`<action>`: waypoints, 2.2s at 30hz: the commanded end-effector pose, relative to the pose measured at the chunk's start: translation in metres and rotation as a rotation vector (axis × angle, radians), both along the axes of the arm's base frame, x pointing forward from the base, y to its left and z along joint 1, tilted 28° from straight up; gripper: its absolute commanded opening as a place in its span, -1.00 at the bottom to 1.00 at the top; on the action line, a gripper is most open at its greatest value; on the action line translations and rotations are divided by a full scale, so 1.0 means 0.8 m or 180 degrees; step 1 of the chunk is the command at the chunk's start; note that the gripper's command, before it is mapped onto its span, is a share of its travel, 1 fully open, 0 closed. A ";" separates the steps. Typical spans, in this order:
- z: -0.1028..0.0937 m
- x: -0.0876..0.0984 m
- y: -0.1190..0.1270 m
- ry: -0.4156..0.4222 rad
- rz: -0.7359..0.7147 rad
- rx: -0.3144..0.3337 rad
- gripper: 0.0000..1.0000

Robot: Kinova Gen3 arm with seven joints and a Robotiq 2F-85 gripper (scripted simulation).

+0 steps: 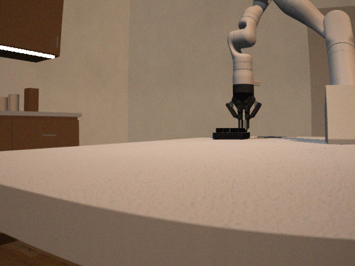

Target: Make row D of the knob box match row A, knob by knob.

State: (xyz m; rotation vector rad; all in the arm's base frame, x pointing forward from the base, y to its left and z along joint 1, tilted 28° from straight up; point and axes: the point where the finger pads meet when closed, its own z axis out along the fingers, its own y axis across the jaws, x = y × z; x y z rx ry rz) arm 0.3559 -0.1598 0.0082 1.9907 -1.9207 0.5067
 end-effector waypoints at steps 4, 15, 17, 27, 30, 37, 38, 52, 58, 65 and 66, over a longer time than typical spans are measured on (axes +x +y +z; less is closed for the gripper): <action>0.000 0.001 0.000 -0.0004 0.0002 0.0000 -0.83; 0.000 0.001 0.000 -0.0004 0.0002 0.0000 -0.62; 0.000 0.001 0.000 -0.0004 0.0002 0.0000 -0.62; 0.000 0.001 0.000 -0.0004 0.0002 0.0000 -0.62; 0.000 0.001 0.000 -0.0004 0.0002 0.0000 -0.62; 0.005 0.000 0.003 -0.0004 0.0002 0.0000 -0.62; 0.007 0.000 0.004 -0.0004 0.0002 0.0000 -0.62; 0.040 -0.001 0.021 -0.0004 0.0002 0.0000 -0.62; 0.042 -0.001 0.023 -0.0004 0.0002 0.0000 -0.62; 0.042 -0.001 0.023 -0.0004 0.0002 0.0000 -0.62; 0.042 -0.001 0.023 -0.0004 0.0002 0.0000 -0.62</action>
